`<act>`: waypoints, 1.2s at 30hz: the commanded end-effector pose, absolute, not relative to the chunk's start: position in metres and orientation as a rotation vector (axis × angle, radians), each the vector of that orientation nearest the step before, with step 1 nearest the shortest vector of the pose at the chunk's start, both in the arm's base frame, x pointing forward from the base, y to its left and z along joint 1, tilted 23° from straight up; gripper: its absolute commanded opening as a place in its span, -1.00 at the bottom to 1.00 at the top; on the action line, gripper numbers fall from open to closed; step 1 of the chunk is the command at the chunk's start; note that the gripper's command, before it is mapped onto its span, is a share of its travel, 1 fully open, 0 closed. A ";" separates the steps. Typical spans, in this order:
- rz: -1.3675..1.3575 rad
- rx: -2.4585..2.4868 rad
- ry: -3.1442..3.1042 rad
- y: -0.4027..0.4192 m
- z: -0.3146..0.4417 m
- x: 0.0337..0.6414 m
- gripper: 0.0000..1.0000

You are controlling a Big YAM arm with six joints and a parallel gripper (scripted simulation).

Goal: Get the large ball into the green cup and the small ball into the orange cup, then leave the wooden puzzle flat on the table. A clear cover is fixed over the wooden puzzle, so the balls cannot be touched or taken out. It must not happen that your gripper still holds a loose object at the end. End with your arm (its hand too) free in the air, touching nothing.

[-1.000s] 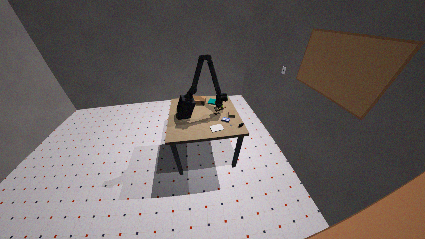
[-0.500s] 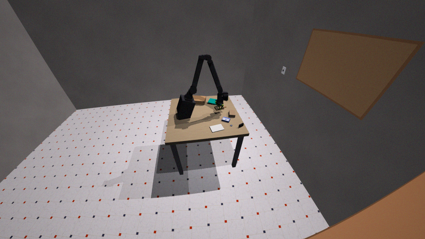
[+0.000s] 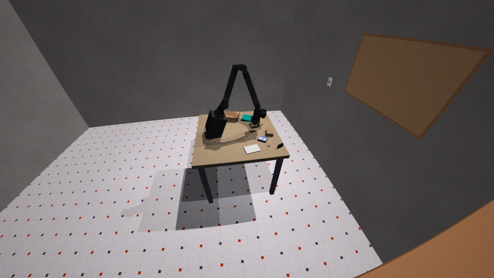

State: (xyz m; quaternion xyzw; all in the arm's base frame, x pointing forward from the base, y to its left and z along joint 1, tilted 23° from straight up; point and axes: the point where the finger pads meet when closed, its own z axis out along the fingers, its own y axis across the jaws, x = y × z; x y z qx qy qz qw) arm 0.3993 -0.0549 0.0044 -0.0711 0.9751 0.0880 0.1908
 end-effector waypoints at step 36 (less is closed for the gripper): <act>0.001 -0.182 2.720 -0.058 0.022 0.416 0.37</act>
